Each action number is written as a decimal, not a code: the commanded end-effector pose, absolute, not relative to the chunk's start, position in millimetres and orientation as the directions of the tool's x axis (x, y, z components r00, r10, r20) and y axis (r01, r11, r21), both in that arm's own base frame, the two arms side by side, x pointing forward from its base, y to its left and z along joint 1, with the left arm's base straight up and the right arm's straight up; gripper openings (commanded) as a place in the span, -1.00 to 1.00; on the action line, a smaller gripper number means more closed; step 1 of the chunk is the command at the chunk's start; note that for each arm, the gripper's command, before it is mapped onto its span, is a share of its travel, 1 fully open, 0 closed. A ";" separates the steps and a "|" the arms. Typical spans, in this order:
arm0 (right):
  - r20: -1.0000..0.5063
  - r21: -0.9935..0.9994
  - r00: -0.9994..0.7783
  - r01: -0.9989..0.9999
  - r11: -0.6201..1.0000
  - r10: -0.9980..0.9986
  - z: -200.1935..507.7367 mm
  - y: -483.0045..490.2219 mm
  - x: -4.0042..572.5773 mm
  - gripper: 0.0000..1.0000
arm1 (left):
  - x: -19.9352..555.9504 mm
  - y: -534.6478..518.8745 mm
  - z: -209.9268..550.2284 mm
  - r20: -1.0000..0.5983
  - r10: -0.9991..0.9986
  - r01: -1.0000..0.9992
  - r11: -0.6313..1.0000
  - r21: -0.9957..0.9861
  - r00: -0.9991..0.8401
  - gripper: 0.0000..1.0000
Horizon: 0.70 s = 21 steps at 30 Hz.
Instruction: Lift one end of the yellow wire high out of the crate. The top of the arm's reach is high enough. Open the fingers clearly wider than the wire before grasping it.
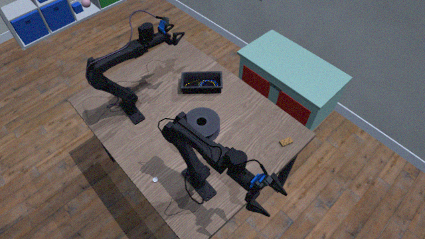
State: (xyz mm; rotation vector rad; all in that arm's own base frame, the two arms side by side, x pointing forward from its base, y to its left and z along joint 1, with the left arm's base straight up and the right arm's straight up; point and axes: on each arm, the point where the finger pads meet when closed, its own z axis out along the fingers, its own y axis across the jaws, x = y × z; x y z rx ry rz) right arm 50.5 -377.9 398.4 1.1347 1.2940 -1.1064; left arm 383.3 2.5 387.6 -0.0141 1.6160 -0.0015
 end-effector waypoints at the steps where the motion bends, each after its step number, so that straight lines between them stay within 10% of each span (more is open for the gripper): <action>1: -1.000 -0.001 -0.001 0.993 0.119 0.003 405.9 -379.1 46.8 1.00 | 382.3 0.9 406.5 -1.000 0.000 0.000 1.000 0.000 -0.002 1.00; 21: -1.000 0.000 0.000 0.999 0.049 0.003 405.8 -381.5 20.2 1.00 | 382.3 0.8 406.5 -1.000 0.000 0.001 1.000 0.000 -0.002 1.00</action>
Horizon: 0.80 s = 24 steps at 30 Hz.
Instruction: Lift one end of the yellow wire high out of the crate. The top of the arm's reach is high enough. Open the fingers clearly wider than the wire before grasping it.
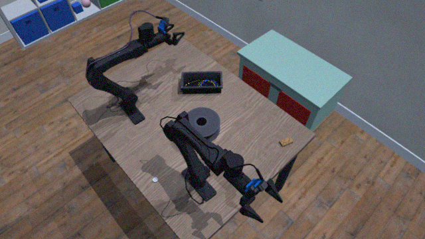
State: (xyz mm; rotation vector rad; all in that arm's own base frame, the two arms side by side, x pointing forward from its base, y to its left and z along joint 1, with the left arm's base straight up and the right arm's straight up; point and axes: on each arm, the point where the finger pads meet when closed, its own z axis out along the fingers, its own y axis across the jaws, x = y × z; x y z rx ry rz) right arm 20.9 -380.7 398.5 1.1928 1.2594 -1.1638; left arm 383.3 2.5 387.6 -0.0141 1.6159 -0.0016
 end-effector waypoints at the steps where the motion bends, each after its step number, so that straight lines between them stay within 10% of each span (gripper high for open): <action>1: -1.000 0.000 0.000 0.999 0.049 0.003 405.8 -381.5 20.2 1.00 | 382.4 0.8 406.5 -1.000 0.000 0.001 1.000 0.000 -0.002 1.00; 24: -1.000 0.000 0.000 0.999 0.049 0.003 405.8 -381.5 20.2 1.00 | 440.9 -25.2 269.6 -0.829 0.169 0.134 0.984 0.115 -0.533 0.38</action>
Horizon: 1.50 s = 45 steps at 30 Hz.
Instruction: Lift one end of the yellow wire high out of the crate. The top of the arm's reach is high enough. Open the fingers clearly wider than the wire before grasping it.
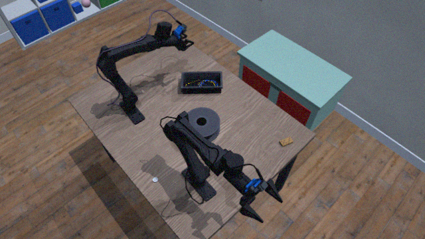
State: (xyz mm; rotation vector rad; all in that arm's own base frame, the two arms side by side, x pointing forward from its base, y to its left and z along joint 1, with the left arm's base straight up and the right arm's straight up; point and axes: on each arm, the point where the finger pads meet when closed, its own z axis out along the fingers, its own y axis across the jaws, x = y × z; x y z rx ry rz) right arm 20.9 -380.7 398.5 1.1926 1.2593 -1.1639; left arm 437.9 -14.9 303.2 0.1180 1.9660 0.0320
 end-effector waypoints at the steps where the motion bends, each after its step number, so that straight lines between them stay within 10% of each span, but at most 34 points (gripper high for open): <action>1: -1.000 0.000 0.000 0.999 0.049 0.003 405.8 -381.5 20.2 1.00 | 442.7 -27.7 257.0 -0.798 0.187 0.152 0.981 0.121 -0.572 0.33; 19: -1.000 0.000 0.000 0.999 0.049 0.003 405.8 -381.6 20.2 1.00 | 423.5 -54.1 118.3 -0.289 0.412 0.404 0.910 0.090 -0.864 -0.35; 45: -1.000 0.000 0.000 0.999 0.049 0.003 405.8 -381.6 20.2 1.00 | 420.9 -55.2 94.1 -0.242 0.428 0.423 0.903 0.079 -0.871 -0.40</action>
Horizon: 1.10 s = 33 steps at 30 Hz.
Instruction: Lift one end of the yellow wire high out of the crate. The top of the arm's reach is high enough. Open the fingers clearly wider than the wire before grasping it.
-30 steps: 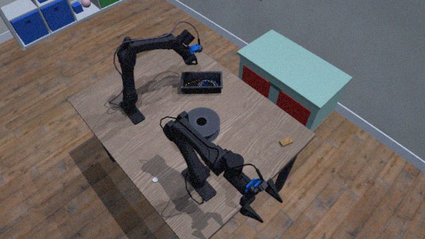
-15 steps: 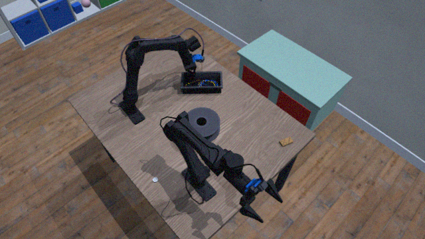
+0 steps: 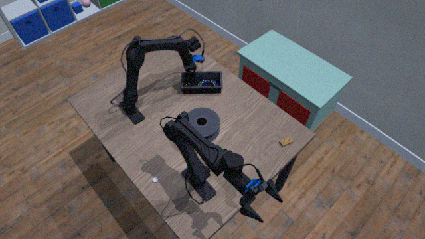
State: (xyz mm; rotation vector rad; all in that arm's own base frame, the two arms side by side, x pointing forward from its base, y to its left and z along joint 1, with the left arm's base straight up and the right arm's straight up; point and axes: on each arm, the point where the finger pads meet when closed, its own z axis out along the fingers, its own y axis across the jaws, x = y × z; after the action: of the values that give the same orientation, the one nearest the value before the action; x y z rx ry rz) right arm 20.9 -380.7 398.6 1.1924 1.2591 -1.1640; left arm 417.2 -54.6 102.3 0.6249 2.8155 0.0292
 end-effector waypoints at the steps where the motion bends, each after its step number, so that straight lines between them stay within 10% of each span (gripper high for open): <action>1: -1.000 0.000 0.000 0.999 0.049 0.003 405.8 -381.6 20.2 1.00 | 421.1 -55.3 91.6 -0.242 0.428 0.423 0.903 0.079 -0.871 -0.40; 33: -1.000 0.000 0.000 0.999 0.049 0.003 405.8 -381.6 20.2 1.00 | 426.2 -58.0 14.5 -0.241 0.429 0.423 0.903 0.078 -0.871 -0.40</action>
State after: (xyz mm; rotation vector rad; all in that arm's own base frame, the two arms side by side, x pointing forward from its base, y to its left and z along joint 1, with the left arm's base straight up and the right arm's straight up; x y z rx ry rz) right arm 20.9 -380.7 398.6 1.1923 1.2591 -1.1640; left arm 419.8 -55.0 20.0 0.6295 2.8361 0.0267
